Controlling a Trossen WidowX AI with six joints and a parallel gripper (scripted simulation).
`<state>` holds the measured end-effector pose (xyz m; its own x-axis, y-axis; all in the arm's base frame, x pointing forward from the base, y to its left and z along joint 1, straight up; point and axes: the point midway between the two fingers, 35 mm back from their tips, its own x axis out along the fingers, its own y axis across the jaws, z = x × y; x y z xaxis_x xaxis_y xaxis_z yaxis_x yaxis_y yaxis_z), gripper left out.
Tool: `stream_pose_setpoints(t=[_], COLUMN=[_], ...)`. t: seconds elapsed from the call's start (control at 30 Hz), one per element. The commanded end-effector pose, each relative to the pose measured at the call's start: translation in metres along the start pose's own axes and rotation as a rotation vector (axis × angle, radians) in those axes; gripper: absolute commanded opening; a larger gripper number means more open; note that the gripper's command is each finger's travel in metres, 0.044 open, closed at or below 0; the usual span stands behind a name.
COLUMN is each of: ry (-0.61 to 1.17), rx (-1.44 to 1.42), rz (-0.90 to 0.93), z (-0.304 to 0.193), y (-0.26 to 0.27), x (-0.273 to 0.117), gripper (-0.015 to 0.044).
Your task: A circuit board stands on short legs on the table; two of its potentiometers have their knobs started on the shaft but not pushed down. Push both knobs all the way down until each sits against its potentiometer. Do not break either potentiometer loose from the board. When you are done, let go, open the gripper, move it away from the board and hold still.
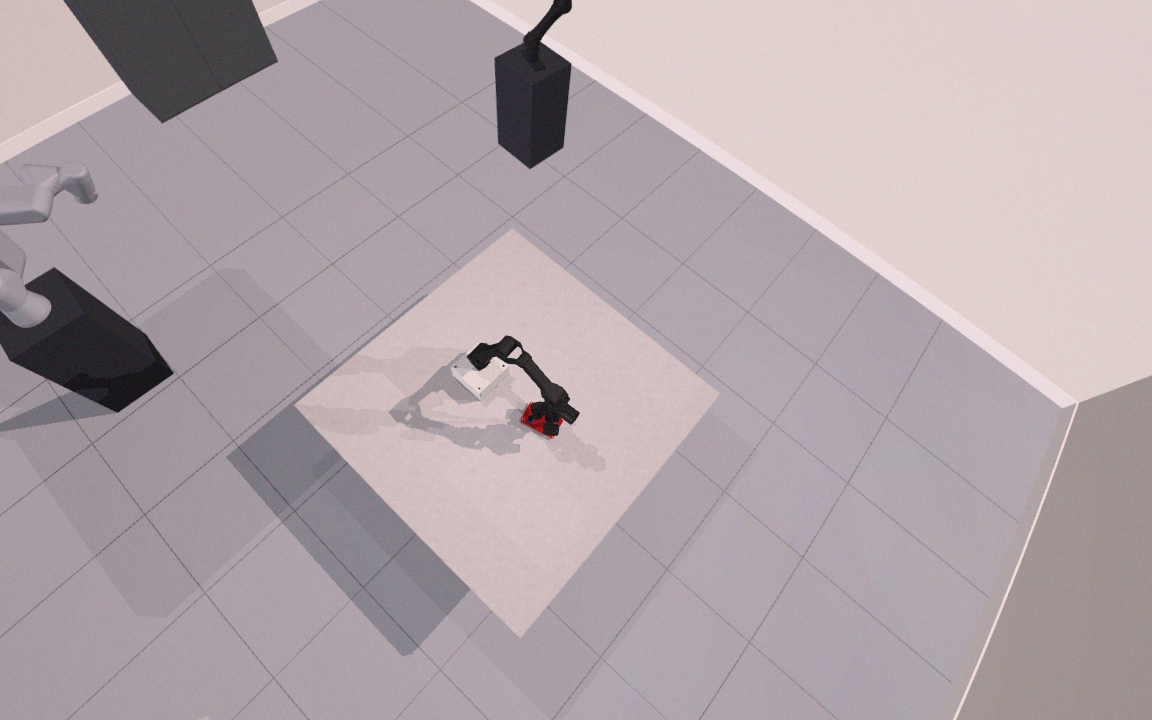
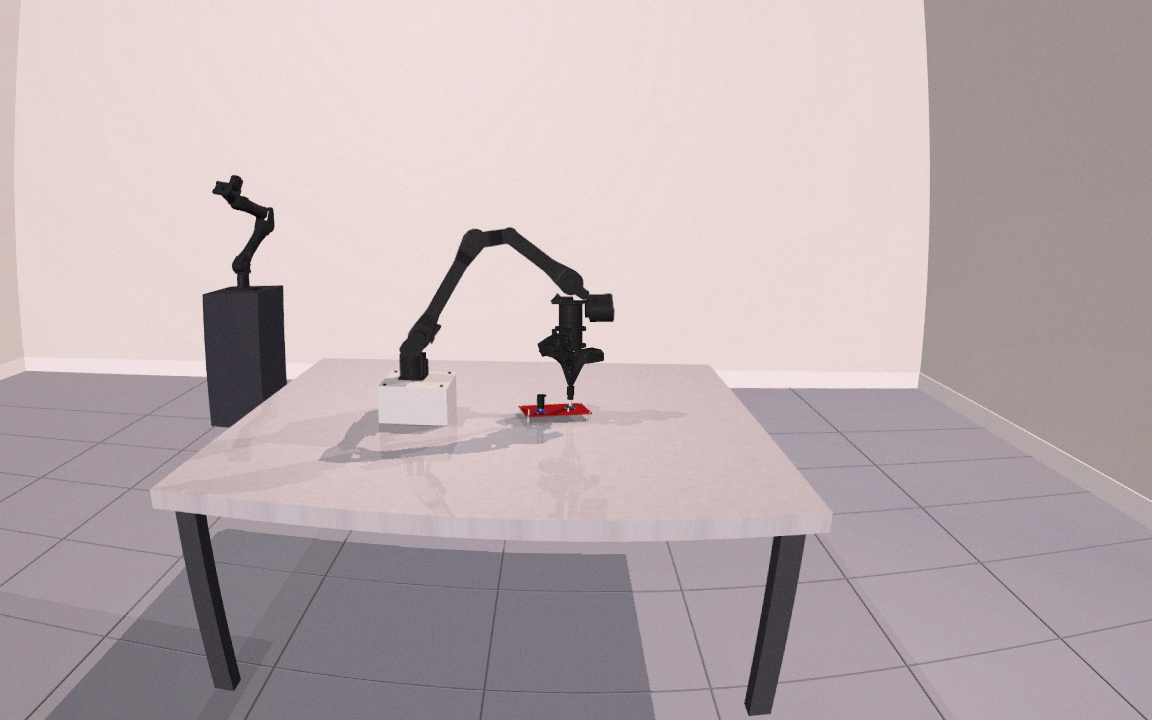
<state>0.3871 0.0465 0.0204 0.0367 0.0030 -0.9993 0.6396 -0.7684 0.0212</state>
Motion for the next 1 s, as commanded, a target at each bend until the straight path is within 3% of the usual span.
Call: stream_pose_setpoints(t=[0.0, 0.97], ry=[-0.002, -0.002], rx=[0.005, 0.005], rz=[-0.003, -0.003], z=[-0.0023, -0.0022], y=[0.0011, 0.0010], x=[0.0160, 0.0242], gripper=[0.0000, 0.0000])
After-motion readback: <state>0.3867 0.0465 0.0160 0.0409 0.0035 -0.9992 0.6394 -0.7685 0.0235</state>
